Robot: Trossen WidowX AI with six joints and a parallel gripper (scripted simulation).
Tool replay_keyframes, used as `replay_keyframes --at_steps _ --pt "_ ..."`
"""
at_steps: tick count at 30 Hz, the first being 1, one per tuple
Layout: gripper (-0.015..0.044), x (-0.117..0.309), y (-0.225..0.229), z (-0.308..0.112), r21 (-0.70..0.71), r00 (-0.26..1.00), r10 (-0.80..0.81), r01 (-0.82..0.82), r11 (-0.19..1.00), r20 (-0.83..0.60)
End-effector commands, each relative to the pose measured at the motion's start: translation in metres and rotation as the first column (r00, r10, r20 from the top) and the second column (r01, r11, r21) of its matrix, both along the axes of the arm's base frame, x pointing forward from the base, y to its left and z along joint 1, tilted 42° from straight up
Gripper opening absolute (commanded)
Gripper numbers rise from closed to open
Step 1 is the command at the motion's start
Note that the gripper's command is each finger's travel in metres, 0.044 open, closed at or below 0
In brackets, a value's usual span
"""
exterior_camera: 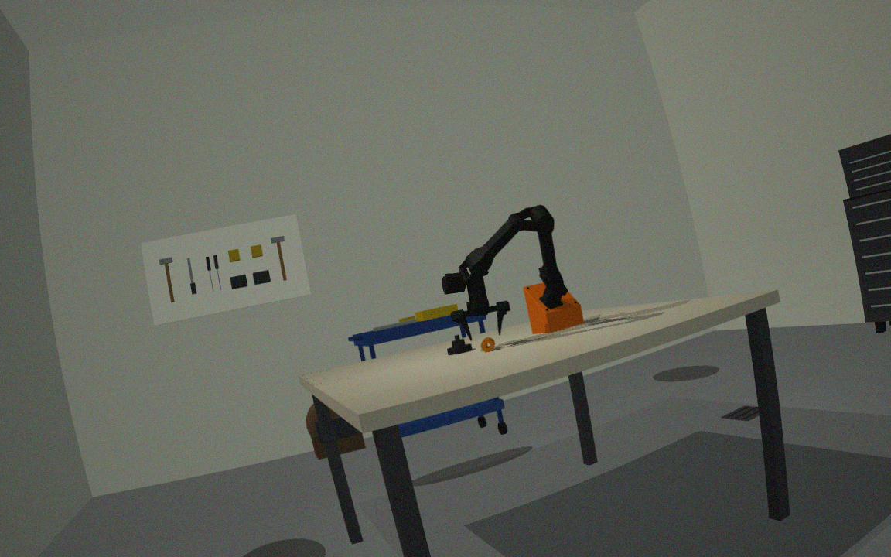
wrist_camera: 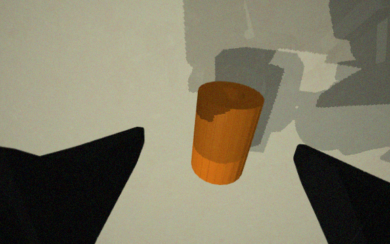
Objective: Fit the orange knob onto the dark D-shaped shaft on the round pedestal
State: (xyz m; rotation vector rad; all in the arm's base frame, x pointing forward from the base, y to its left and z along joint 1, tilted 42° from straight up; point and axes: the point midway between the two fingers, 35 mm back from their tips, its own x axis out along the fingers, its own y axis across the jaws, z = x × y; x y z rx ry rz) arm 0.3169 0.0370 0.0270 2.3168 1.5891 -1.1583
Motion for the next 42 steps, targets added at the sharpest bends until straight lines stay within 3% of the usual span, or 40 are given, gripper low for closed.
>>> replay_keyframes --at_steps 1,18,26,33,42 --pt "0.044 -0.002 0.005 -0.006 0.006 1.0 0.001 -0.001 1.0 -0.008" --pt "0.044 -0.002 0.022 -0.023 0.009 1.0 0.0 0.0 1.0 -0.009" --pt "0.024 -0.002 0.022 -0.023 0.009 1.0 0.0 0.0 1.0 -0.009" --pt "0.024 -0.002 0.022 -0.023 0.009 1.0 0.0 0.0 1.0 -0.009" --pt "0.018 -0.002 0.022 -0.023 0.009 1.0 0.0 0.0 1.0 -0.009"
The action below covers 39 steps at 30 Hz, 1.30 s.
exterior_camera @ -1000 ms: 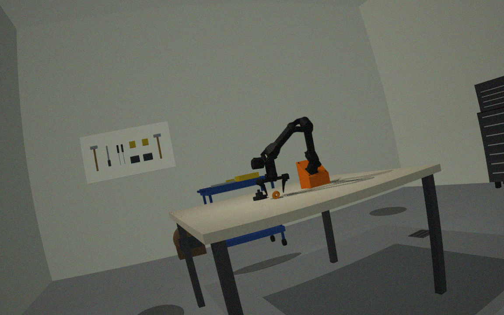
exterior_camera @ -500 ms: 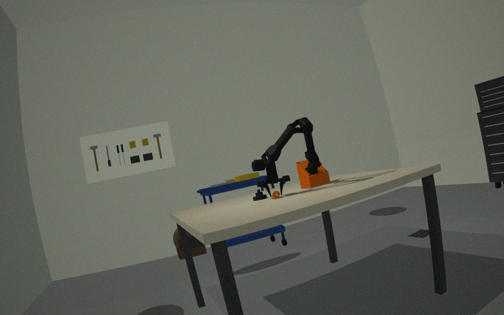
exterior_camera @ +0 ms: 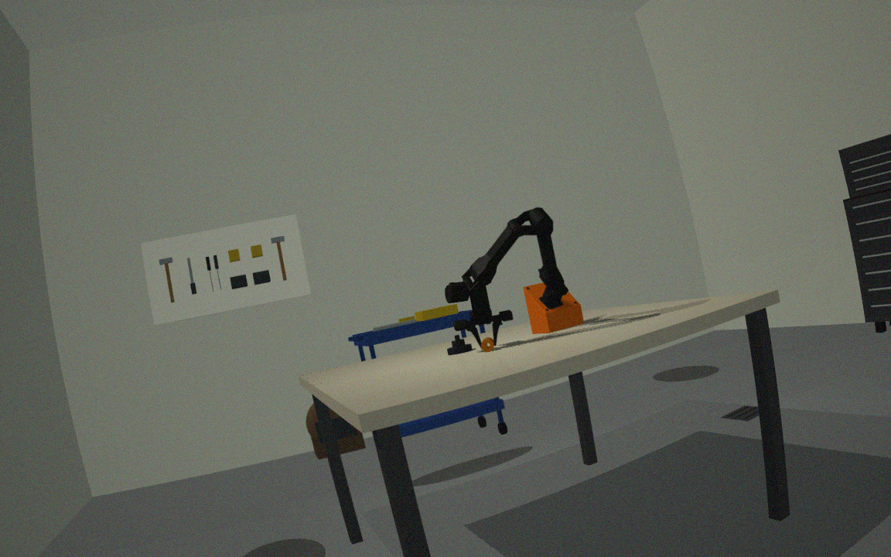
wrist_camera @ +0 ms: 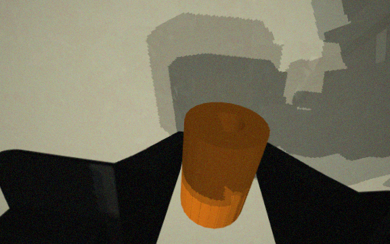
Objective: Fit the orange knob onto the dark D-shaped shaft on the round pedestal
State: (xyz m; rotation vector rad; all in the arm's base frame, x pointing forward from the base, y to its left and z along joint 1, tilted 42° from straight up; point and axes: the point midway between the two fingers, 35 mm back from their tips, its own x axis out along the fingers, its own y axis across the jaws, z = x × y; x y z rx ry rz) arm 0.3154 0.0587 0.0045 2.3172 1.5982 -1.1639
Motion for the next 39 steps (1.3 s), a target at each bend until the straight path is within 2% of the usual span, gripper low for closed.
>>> replay_keyframes --at_steps 1,20,39 --pt "0.0179 0.0 0.0 0.0 0.003 1.0 -0.002 0.002 1.0 -0.003" --pt "0.0179 0.008 0.002 0.018 -0.234 0.987 0.08 -0.112 0.966 -0.14" --pt "0.0179 0.018 0.009 0.035 -0.457 0.943 0.125 -0.262 0.85 -0.309"
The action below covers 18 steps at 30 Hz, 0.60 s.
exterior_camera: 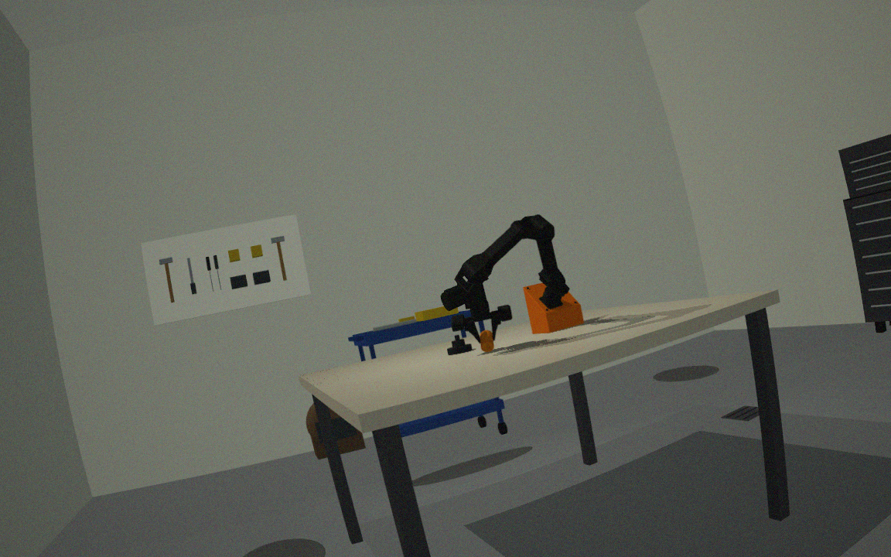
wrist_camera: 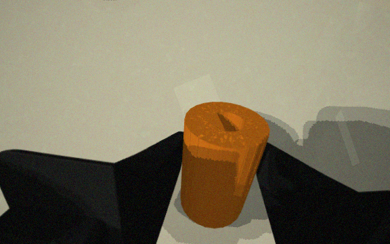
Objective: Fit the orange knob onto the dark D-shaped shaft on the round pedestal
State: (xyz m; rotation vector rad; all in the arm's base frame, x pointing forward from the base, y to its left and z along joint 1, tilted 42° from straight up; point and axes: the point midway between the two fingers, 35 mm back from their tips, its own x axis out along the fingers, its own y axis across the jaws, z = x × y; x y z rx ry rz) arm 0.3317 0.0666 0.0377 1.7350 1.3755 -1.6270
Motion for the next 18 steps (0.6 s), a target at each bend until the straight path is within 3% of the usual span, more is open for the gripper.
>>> replay_keyframes --at_steps 1,18 --pt "0.0179 0.003 0.002 0.003 -0.053 0.999 0.018 -0.02 0.998 -0.027" --pt "0.0179 0.013 0.014 0.015 -0.282 0.981 0.091 -0.137 0.95 -0.17"
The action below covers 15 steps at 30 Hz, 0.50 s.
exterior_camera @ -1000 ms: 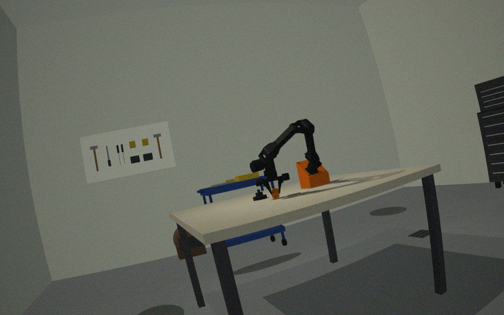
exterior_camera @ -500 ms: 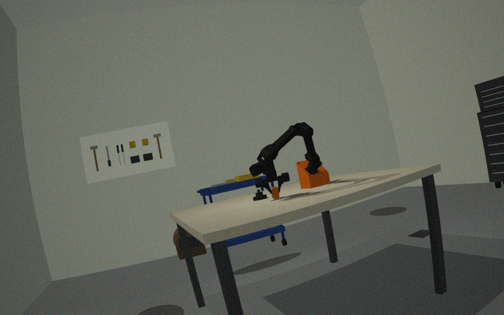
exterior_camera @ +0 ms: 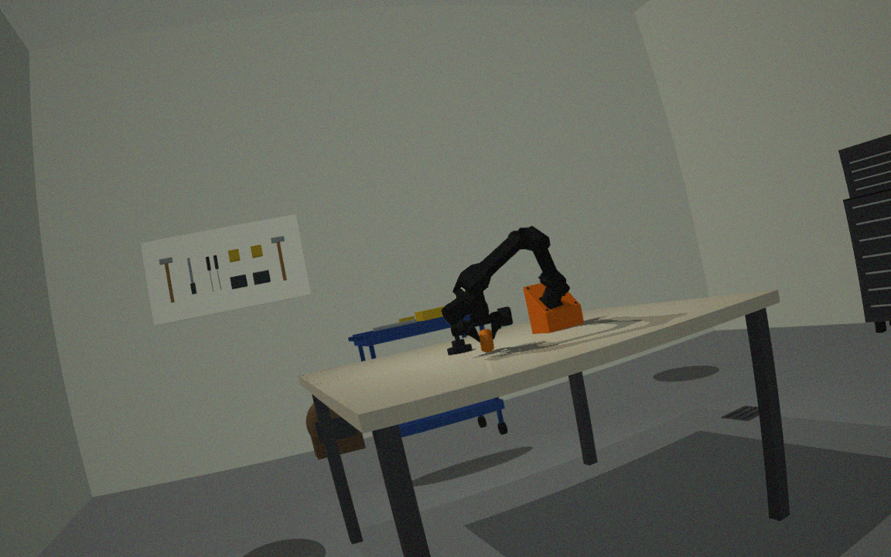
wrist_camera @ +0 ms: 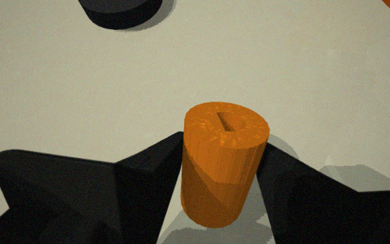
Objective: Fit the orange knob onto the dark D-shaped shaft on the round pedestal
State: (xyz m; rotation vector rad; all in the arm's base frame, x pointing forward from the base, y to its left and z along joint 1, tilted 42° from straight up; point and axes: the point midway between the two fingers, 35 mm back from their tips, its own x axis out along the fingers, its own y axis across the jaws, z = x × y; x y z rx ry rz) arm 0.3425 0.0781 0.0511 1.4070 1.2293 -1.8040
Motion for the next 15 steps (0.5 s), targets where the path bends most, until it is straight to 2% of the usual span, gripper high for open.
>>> replay_keyframes --at_steps 1,8,15 --pt "0.0179 0.0025 0.0028 0.002 -0.054 0.999 0.019 -0.021 0.998 -0.026" --pt "0.0179 0.0067 0.0084 0.0055 -0.146 0.995 0.052 -0.063 0.987 -0.082" --pt "0.0179 0.0091 0.011 0.0091 -0.152 0.996 0.054 -0.065 0.986 -0.076"
